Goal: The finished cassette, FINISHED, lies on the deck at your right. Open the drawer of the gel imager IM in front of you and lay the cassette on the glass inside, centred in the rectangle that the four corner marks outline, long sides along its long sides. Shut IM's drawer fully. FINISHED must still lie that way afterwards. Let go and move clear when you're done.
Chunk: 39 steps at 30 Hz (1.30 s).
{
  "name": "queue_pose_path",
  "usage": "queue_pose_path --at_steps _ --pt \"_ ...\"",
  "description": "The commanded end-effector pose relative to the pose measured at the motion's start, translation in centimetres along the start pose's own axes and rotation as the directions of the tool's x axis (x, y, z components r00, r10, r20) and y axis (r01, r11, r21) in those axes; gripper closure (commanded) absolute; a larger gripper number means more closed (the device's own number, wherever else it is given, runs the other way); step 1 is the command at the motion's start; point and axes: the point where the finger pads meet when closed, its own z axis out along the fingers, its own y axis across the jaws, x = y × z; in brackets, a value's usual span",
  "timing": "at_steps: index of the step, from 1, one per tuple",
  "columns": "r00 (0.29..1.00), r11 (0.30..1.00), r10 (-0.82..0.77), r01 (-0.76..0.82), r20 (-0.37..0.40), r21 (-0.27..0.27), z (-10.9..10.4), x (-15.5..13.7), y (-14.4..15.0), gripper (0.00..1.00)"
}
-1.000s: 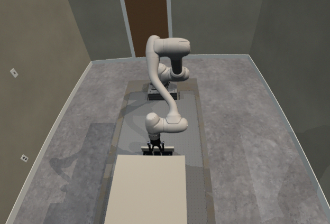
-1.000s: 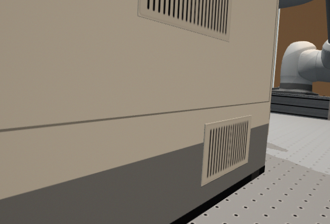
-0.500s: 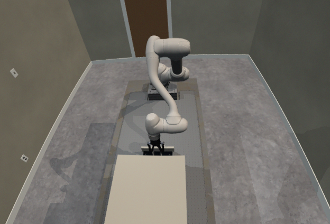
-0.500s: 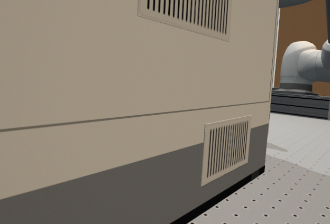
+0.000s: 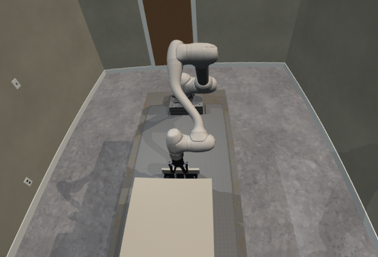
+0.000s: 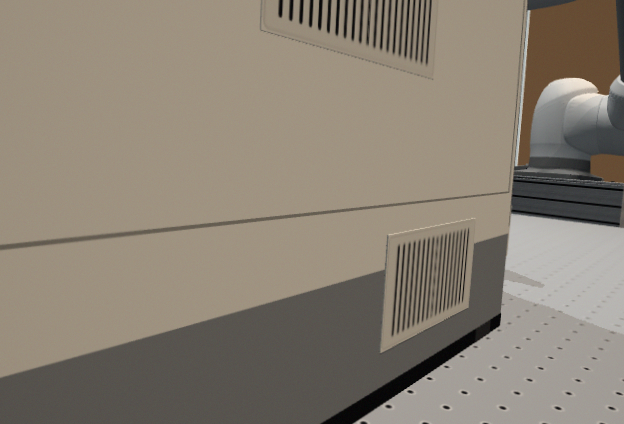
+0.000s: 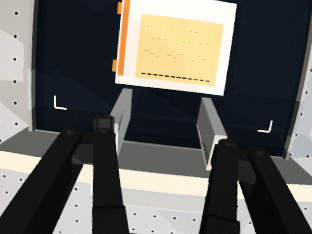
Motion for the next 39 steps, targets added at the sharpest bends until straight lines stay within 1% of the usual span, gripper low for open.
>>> queue_pose_path --at_steps 1,39 --pt "1.000 1.000 0.000 0.000 0.000 0.000 -0.3 0.1 0.0 0.54" --pt "1.000 1.000 0.000 0.000 0.000 0.000 -4.8 0.8 0.0 0.54"
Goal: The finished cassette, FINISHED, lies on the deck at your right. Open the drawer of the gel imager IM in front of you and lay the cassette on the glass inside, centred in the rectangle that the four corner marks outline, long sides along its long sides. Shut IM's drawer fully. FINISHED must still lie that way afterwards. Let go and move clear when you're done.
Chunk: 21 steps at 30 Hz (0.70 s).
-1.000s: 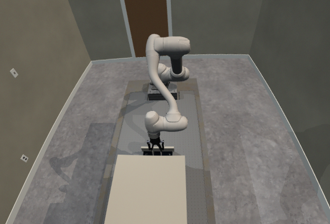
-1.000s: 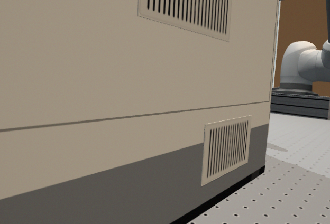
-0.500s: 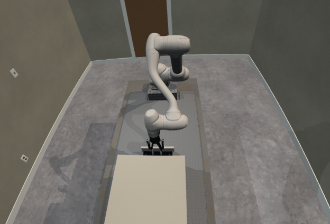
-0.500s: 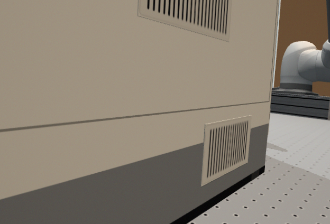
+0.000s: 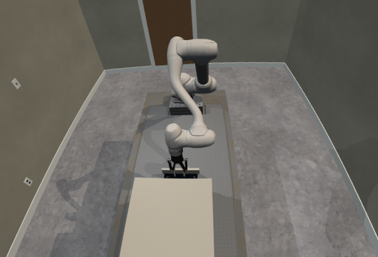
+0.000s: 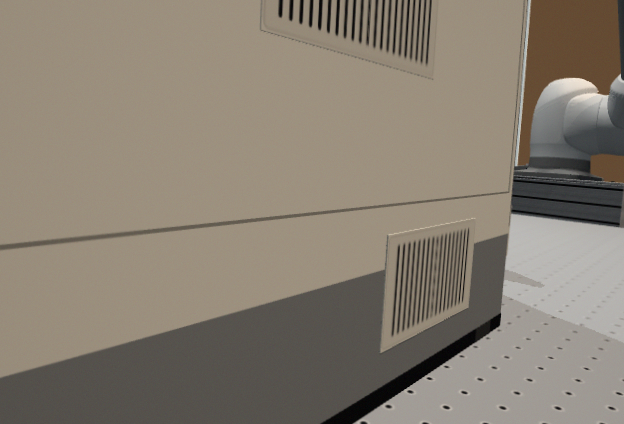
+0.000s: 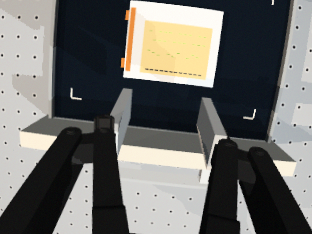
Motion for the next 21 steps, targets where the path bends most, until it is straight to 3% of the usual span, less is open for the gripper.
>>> queue_pose_path --at_steps 1,21 --pt "1.000 1.000 0.000 0.000 0.000 0.000 -0.3 0.1 0.0 0.54" --pt "1.000 1.000 0.000 0.000 0.000 0.000 -2.7 0.5 0.0 0.54"
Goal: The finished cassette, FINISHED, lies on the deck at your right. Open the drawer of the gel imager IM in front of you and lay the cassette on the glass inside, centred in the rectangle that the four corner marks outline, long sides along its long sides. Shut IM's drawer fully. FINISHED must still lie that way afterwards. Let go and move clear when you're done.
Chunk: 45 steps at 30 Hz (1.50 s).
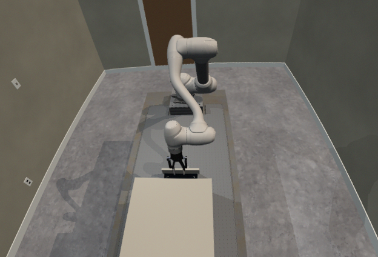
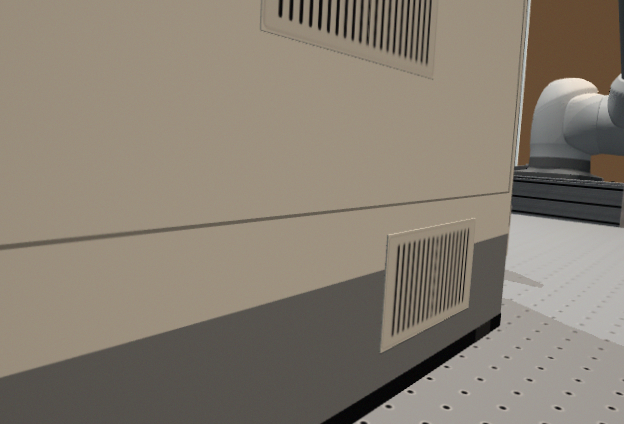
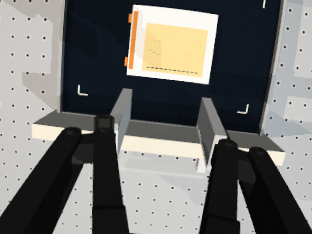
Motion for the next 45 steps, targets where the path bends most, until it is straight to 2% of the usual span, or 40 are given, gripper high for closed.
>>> queue_pose_path --at_steps 1,15,16,18,20,24,34,37,45 --pt "1.000 1.000 0.000 0.000 0.000 0.000 -0.3 0.1 0.0 0.54" --pt "1.000 1.000 0.000 0.000 0.000 0.000 -1.4 0.2 0.0 0.54" --pt "0.999 0.999 -0.033 0.033 0.003 0.003 -1.4 -0.3 0.0 0.73" --pt "0.995 0.995 -0.099 0.099 0.008 0.009 -1.4 -1.3 0.0 0.73" --pt "0.995 0.995 -0.099 0.099 0.008 0.009 -1.4 -1.3 0.0 0.73" --pt "0.973 0.973 -0.230 0.229 0.018 0.023 -1.4 -3.3 0.0 0.73" --pt "0.845 0.845 -0.534 0.532 0.033 0.060 -1.4 -8.3 0.0 0.73" --pt "0.827 0.827 -0.562 0.559 0.034 0.064 -1.4 -8.4 0.0 0.73" --pt "0.650 0.650 -0.759 0.754 0.036 0.097 -1.4 -8.4 0.0 0.73"
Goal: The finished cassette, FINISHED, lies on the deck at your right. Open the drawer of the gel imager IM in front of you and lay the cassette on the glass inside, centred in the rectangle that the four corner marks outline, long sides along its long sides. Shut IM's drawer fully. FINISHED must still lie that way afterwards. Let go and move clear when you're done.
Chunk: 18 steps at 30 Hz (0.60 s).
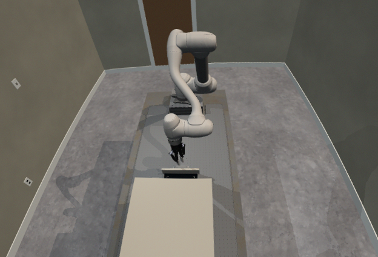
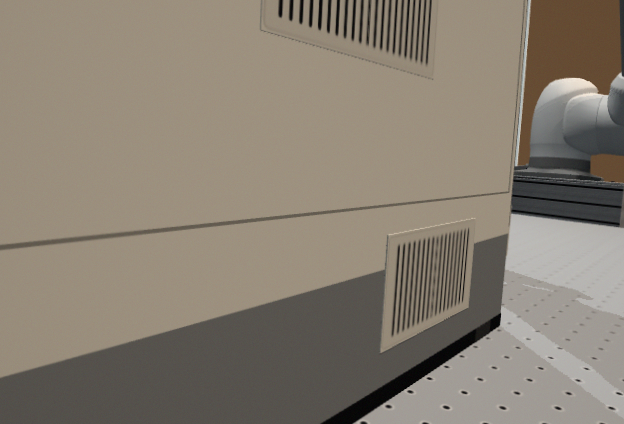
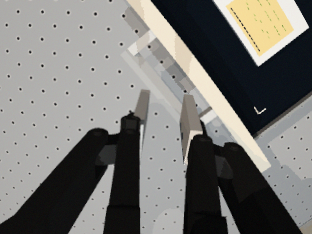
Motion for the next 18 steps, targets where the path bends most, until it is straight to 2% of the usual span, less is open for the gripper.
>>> queue_pose_path --at_steps 1,7,9,18 --pt "0.994 0.993 -0.113 0.113 0.005 0.014 -0.01 0.00 0.00 0.73" --pt "0.951 0.951 -0.307 0.307 0.018 0.034 -0.01 0.00 0.00 0.73" --pt "0.951 0.951 -0.307 0.307 0.018 0.034 -0.01 0.00 0.00 0.73" --pt "0.819 0.818 -0.574 0.571 0.029 0.067 -0.01 0.00 0.00 0.73"
